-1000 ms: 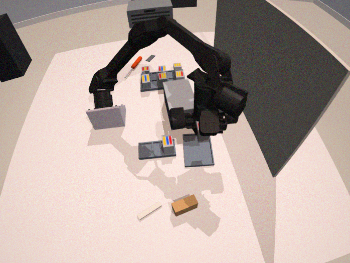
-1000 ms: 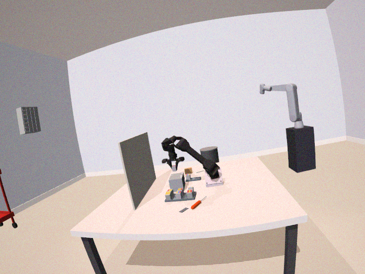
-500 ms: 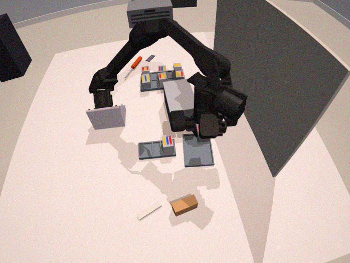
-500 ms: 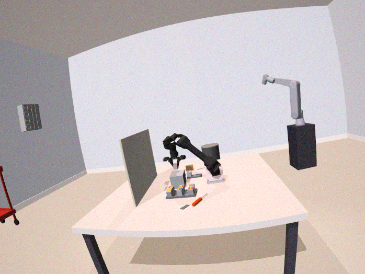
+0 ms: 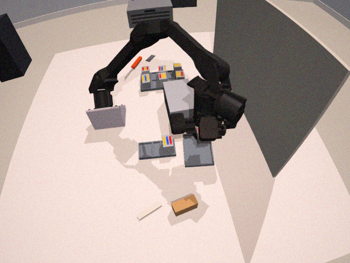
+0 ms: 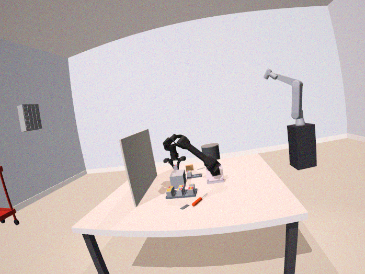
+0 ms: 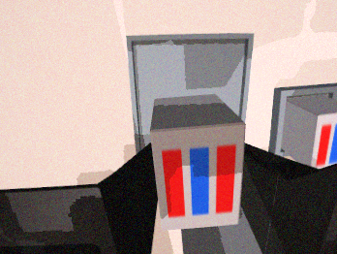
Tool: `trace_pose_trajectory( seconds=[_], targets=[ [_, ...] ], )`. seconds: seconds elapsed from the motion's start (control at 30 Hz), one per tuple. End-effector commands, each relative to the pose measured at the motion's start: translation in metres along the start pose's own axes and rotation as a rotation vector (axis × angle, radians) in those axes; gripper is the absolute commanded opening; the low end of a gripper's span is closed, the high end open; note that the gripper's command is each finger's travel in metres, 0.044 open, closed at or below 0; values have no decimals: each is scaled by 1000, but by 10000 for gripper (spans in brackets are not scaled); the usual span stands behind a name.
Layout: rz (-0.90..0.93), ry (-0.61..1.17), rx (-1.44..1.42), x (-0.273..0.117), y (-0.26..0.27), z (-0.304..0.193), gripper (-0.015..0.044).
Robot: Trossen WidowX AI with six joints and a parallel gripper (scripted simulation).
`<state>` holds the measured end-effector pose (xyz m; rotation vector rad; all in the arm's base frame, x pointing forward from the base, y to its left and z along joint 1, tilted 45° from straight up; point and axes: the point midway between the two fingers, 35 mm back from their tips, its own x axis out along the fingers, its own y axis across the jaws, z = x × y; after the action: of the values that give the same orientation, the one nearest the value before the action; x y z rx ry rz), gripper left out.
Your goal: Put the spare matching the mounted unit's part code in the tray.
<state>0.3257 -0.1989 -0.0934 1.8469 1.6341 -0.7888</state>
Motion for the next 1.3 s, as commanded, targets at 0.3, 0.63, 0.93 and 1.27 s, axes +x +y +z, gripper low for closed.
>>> trace_pose_trajectory(
  seconds=[0.3,0.63,0.93,1.27],
  targets=[
    [0,8,3,11,-1,-1,0],
    [-1,9,2,19,-1,-1,0],
    [-2,10,1,26,-2,-2,0],
    [-4,12,0,34,-3,-3,0]
  ],
)
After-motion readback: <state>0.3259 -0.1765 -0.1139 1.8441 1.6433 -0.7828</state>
